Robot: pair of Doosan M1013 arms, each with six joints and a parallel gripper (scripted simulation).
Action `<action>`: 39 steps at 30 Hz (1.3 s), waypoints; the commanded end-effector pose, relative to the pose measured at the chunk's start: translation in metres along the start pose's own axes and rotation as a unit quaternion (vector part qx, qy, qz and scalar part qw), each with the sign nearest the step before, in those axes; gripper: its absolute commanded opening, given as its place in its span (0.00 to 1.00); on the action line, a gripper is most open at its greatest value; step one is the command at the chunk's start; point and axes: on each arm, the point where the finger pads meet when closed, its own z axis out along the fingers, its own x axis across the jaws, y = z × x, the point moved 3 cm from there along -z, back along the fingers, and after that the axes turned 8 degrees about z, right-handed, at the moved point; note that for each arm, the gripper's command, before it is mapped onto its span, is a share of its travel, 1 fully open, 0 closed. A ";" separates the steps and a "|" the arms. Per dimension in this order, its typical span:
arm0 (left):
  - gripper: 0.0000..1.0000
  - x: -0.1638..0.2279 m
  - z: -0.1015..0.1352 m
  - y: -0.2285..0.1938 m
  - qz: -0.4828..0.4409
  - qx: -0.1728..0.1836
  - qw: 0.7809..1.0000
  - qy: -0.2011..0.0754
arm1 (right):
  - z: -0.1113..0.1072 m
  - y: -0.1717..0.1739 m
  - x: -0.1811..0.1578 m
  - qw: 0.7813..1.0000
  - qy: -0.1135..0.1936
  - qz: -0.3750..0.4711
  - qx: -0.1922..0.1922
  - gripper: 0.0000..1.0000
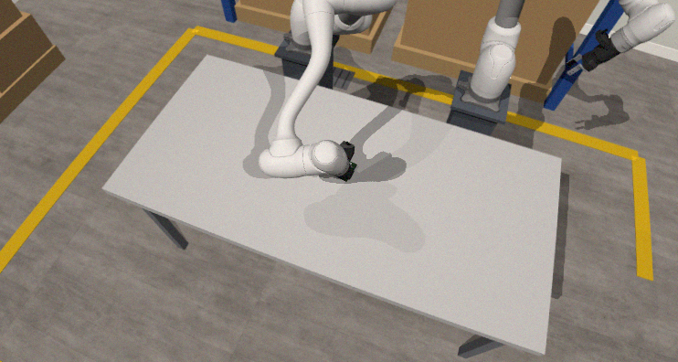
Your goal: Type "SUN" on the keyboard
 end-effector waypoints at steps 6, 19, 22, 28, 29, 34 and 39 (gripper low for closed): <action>1.00 0.000 0.000 0.000 0.000 0.000 1.000 0.000 | 0.000 0.000 0.000 1.000 0.000 0.000 -0.001 0.00; 1.00 0.000 0.000 0.000 0.000 0.000 1.000 0.000 | 0.001 0.001 0.000 1.000 0.000 0.000 -0.001 0.00; 1.00 0.000 0.000 0.000 0.000 0.000 1.000 0.000 | 0.002 0.001 0.000 1.000 0.000 0.000 -0.001 0.00; 1.00 0.000 0.000 0.000 0.000 0.000 1.000 0.000 | 0.002 0.001 0.000 1.000 0.000 0.000 -0.001 0.00; 1.00 0.000 0.000 0.000 0.000 0.000 1.000 0.000 | 0.002 0.001 0.000 1.000 0.000 0.000 -0.001 0.00; 1.00 0.000 0.000 0.000 0.000 0.000 1.000 0.000 | 0.003 0.002 0.000 1.000 0.000 0.000 -0.001 0.00; 1.00 0.000 0.000 0.000 0.000 0.000 1.000 0.000 | 0.003 0.002 0.000 1.000 0.000 0.000 -0.001 0.00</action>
